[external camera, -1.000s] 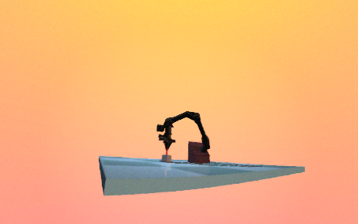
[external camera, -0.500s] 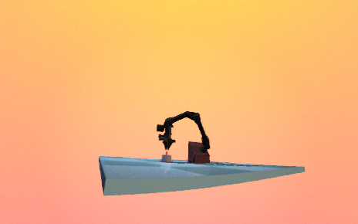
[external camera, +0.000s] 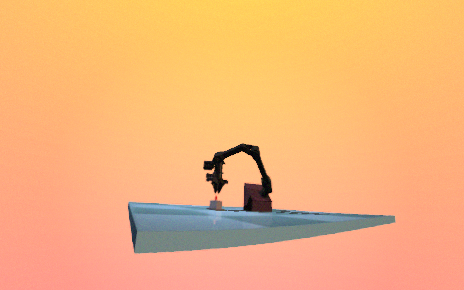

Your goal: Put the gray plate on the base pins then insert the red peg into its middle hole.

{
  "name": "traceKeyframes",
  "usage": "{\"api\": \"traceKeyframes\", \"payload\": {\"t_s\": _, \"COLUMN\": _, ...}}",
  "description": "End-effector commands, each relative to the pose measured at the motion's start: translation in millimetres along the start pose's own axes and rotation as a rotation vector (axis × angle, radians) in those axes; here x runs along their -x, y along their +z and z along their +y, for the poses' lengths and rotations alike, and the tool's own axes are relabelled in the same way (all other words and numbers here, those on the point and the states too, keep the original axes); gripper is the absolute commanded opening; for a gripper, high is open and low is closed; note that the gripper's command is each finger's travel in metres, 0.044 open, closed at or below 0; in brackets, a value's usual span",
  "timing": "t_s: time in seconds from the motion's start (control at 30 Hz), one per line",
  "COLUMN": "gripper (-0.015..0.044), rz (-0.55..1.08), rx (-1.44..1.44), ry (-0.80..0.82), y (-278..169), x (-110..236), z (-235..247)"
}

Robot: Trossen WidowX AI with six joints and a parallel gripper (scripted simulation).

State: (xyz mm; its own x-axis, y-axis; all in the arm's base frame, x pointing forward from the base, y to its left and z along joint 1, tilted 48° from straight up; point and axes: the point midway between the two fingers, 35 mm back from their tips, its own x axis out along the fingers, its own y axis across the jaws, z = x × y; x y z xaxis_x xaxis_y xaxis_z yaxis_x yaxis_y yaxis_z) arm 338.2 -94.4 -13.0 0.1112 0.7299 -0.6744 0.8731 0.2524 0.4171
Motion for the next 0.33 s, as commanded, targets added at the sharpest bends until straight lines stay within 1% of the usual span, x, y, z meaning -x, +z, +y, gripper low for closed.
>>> {"api": "traceKeyframes", "payload": {"t_s": 0.0, "gripper": 0.0150, "rz": -0.006, "rx": 0.006, "ry": 0.002, "y": -0.2, "x": 3.8, "z": 0.0}}
{"api": "traceKeyframes", "payload": {"t_s": 0.3, "gripper": 0.0150, "rz": -0.006, "rx": 0.006, "ry": 0.002, "y": -1.0, "x": 6.8, "z": -1.4}}
